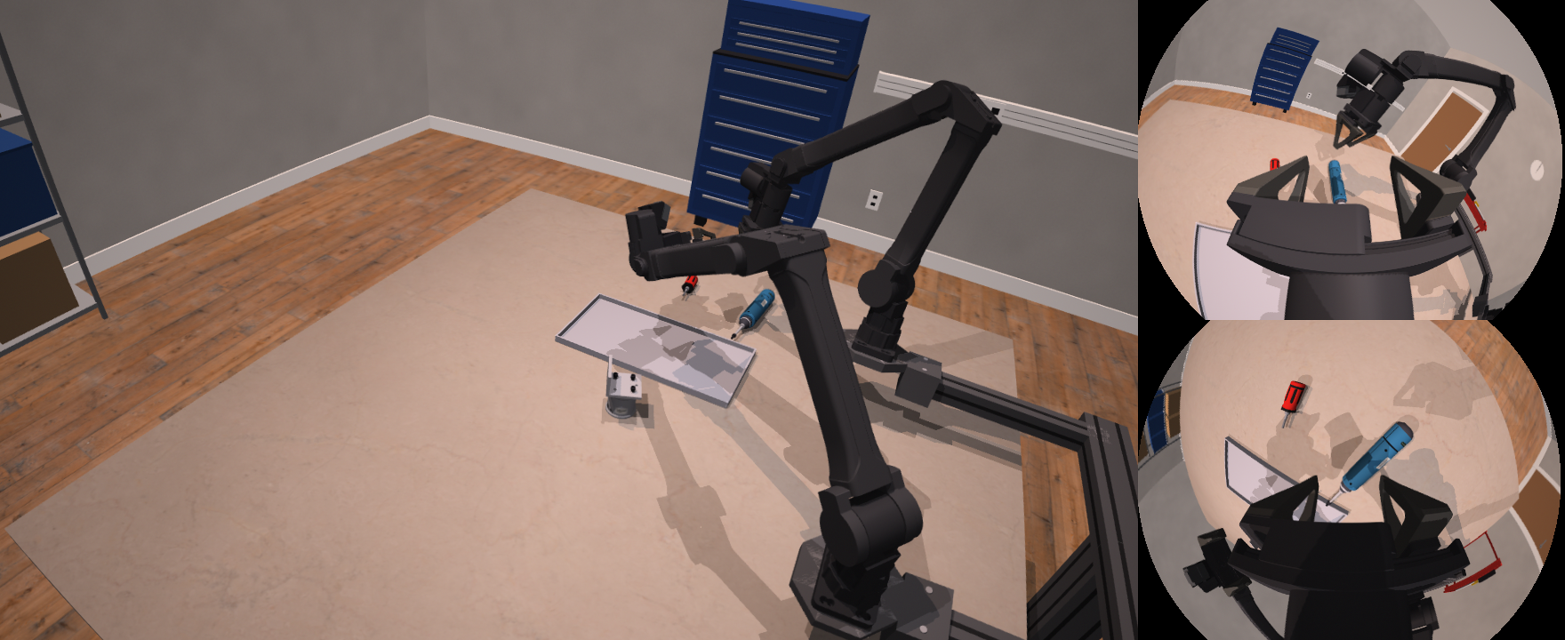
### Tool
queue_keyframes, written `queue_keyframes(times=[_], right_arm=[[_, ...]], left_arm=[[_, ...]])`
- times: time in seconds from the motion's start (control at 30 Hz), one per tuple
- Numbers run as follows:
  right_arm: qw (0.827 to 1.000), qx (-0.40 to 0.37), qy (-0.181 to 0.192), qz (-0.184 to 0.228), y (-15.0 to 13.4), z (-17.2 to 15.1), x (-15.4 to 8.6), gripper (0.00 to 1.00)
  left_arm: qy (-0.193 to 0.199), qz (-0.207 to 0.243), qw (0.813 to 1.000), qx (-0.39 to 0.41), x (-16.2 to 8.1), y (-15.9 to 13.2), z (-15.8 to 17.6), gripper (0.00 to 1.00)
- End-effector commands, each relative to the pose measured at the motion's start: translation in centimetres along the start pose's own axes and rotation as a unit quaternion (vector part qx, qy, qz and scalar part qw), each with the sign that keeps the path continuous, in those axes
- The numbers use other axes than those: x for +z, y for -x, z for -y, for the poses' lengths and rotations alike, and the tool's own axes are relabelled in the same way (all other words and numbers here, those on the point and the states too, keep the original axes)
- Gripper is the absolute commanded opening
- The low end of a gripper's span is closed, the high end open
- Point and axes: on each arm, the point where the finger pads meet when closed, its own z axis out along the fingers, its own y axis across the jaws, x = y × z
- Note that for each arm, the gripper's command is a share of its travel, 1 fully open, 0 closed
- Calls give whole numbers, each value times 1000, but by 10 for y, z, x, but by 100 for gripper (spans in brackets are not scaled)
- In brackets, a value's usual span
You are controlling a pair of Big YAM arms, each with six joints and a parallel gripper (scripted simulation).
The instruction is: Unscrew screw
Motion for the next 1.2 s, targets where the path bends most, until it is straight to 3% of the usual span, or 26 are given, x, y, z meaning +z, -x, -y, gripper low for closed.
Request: queue_keyframes(times=[0.0, 0.03, 0.07, 0.37, 0.57, 0.6, 0.63, 0.93, 1.03, 1.17], right_arm=[[1000, -26, 7, 7, 16, -10, -8, 65], [999, -37, 11, 11, 8, -8, -15, 65], [998, -48, 18, 23, 20, -16, -25, 65], [989, -140, 31, 31, 25, -26, -46, 65], [989, -146, 26, 16, 24, -22, -36, 65], [987, -158, 29, 22, 17, -20, -43, 65], [984, -169, 35, 34, 27, -28, -54, 65], [964, -259, 46, 44, 31, -36, -76, 65], [963, -266, 42, 30, 30, -34, -65, 65], [959, -276, 45, 37, 24, -32, -73, 65]], left_arm=[[-3, 7, 1000, 20, 2, 23, 3, 86], [-3, 7, 1000, 20, 2, 23, 3, 86], [-3, 7, 1000, 20, 2, 23, 3, 86], [-3, 7, 1000, 20, 2, 23, 3, 86], [-3, 7, 1000, 20, 2, 23, 3, 86], [-3, 7, 1000, 20, 2, 23, 3, 86], [-3, 7, 1000, 20, 2, 23, 3, 86], [-3, 7, 1000, 20, 2, 23, 3, 86], [-3, 7, 1000, 20, 2, 23, 3, 86], [-3, 7, 1000, 20, 2, 23, 3, 86]])
